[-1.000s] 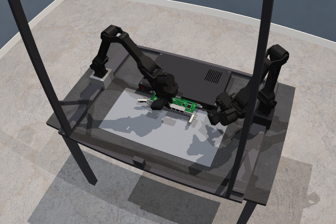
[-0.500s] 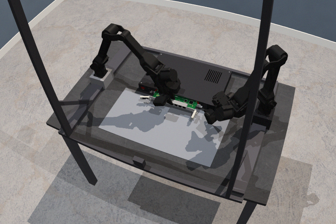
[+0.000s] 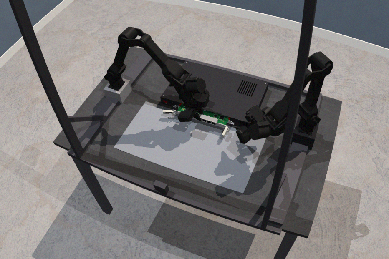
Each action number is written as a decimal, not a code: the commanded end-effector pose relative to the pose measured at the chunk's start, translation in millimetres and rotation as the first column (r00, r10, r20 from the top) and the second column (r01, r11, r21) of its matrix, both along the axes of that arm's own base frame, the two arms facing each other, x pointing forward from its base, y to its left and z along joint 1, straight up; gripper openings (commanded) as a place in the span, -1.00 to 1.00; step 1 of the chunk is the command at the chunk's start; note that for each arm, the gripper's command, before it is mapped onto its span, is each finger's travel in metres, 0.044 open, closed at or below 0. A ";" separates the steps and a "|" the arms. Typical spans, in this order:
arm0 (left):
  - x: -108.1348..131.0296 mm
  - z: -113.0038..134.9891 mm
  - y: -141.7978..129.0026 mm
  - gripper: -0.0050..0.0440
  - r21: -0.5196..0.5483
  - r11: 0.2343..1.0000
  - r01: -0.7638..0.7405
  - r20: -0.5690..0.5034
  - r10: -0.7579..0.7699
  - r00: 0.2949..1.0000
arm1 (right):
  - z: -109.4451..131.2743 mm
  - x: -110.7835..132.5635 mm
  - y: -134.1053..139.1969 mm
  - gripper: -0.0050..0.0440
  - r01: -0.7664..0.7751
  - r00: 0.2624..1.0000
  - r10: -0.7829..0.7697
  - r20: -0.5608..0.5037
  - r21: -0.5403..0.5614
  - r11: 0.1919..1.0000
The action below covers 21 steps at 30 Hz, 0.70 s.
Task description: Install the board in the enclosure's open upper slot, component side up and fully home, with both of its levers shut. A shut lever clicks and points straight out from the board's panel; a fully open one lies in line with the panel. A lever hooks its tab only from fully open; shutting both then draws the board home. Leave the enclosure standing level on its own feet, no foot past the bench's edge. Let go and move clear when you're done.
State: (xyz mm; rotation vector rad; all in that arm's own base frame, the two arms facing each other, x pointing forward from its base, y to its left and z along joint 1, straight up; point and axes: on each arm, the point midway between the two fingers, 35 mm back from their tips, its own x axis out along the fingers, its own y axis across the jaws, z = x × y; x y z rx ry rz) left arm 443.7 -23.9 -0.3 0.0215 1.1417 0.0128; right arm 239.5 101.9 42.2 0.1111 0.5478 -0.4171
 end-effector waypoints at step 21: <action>-10.8 45.2 -1.5 0.32 0.003 1.000 0.003 0.041 -0.003 0.999 | 4.4 2.5 3.2 0.84 0.000 1.000 0.000 0.015 0.016 1.000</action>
